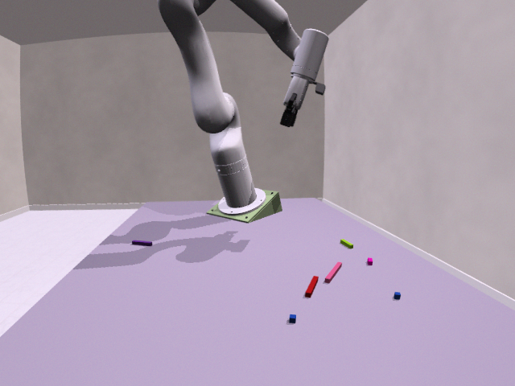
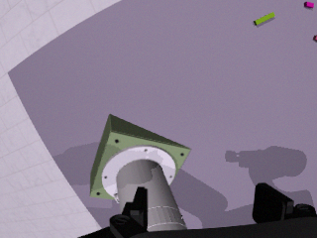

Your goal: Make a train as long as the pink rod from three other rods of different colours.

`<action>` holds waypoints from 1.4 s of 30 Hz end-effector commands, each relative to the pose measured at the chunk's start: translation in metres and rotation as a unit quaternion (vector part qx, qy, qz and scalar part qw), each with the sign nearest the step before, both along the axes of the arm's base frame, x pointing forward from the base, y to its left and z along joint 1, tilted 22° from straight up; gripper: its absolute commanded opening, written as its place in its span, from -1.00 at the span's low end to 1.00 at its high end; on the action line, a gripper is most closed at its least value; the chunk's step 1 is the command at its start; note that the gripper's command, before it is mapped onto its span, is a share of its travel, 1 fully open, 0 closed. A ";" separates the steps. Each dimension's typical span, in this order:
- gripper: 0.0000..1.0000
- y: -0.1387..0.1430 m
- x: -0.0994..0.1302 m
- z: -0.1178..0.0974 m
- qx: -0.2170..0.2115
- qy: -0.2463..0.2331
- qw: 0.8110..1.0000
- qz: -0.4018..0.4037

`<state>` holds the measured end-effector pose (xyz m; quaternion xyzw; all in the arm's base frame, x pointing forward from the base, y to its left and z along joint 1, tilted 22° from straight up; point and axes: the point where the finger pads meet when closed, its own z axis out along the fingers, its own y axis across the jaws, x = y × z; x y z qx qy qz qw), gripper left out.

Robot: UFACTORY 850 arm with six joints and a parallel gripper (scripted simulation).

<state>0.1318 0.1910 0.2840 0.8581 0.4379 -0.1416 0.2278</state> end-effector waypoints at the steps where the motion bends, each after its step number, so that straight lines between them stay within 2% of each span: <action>1: 1.00 0.005 0.008 0.000 0.005 0.004 1.000 0.009; 11: 1.00 0.039 0.096 -0.012 0.040 0.037 0.993 0.105; 13: 1.00 0.039 0.096 -0.012 0.040 0.037 0.993 0.105; 14: 1.00 0.044 0.117 -0.015 0.047 0.043 0.990 0.127; 21: 1.00 0.052 0.178 -0.026 0.061 0.059 0.978 0.189; 28: 1.00 0.050 0.240 -0.038 0.070 0.072 0.962 0.252; 30: 1.00 0.050 0.240 -0.038 0.070 0.072 0.962 0.252; 31: 1.00 0.047 0.266 -0.044 0.073 0.078 0.955 0.278; 42: 1.00 0.024 0.356 -0.068 0.074 0.095 0.922 0.368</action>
